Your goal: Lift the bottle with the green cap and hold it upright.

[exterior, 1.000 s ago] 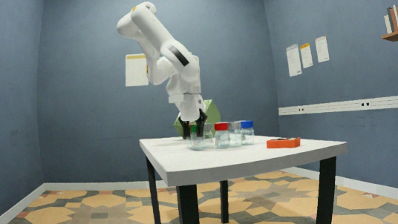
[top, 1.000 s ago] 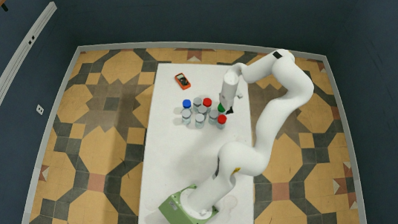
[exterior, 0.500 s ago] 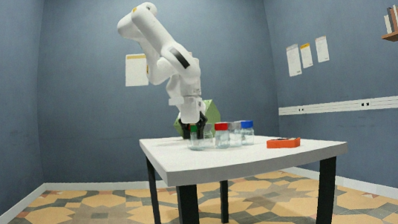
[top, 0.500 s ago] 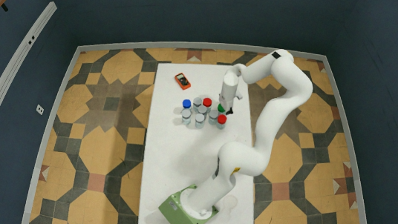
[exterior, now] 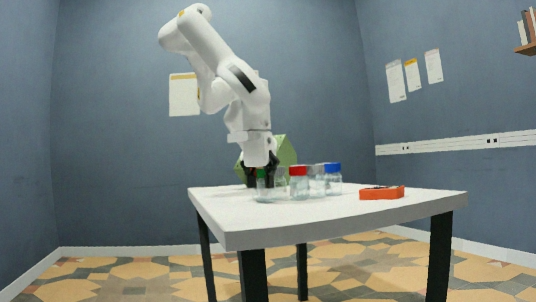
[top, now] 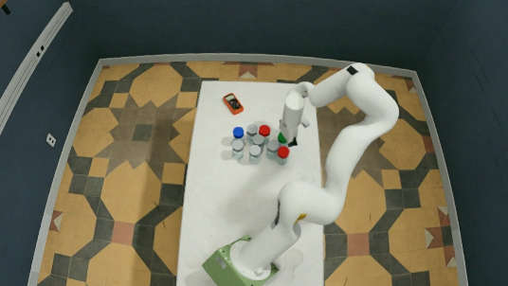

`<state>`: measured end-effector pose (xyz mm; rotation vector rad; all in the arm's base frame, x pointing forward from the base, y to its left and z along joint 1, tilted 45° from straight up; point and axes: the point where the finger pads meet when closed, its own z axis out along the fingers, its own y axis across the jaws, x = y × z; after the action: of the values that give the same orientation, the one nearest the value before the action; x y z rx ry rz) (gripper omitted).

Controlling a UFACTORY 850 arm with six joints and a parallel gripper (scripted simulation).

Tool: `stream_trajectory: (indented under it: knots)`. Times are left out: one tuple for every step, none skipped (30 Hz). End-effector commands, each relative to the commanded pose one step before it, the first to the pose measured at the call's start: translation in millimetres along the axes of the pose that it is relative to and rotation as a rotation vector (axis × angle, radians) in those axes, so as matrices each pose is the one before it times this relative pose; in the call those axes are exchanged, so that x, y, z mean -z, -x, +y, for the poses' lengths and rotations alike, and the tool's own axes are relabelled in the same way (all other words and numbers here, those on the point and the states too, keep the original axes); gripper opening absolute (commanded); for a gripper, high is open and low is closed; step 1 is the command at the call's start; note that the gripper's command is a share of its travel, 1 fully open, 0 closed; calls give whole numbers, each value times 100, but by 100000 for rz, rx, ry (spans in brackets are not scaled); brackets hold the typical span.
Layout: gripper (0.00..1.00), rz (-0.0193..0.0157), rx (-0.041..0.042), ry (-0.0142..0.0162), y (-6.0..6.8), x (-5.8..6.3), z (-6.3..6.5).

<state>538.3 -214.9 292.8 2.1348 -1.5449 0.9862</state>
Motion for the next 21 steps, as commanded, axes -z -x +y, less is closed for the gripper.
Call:
stream_trajectory:
  knots:
    - [79, 59, -34, -114, 45, 53, -54]
    - [79, 0, 0, 0, 31, 0, 0]
    - [79, 0, 0, 0, 35, 0, 0]
    - [79, 0, 0, 0, 39, -1, 0]
    - [79, 0, 0, 0, 44, -1, 0]
    - [79, 0, 0, 0, 48, -1, 0]
    - [79, 0, 0, 0, 52, -1, 0]
    - [79, 0, 0, 0, 56, -1, 0]
    - [79, 0, 0, 0, 60, -1, 0]
    - [79, 1, 0, -1, 133, -2, 0]
    - [79, 0, 0, 0, 0, 0, 0]
    - [79, 0, 0, 0, 0, 0, 0]
    - [79, -2, 1, 0, 143, -2, 0]
    - [79, 0, 0, 0, 71, -1, 0]
    - [79, 0, 0, 0, 71, -1, 0]
    - [79, 0, 0, 0, 71, -1, 0]
    - [79, 0, 0, 0, 71, -1, 0]
    - [79, 0, 0, 0, 71, -1, 0]
    - [79, 0, 0, 0, 71, -1, 0]
    - [79, 0, 0, 0, 71, -1, 0]
    - [79, 0, 0, 0, 71, -1, 0]
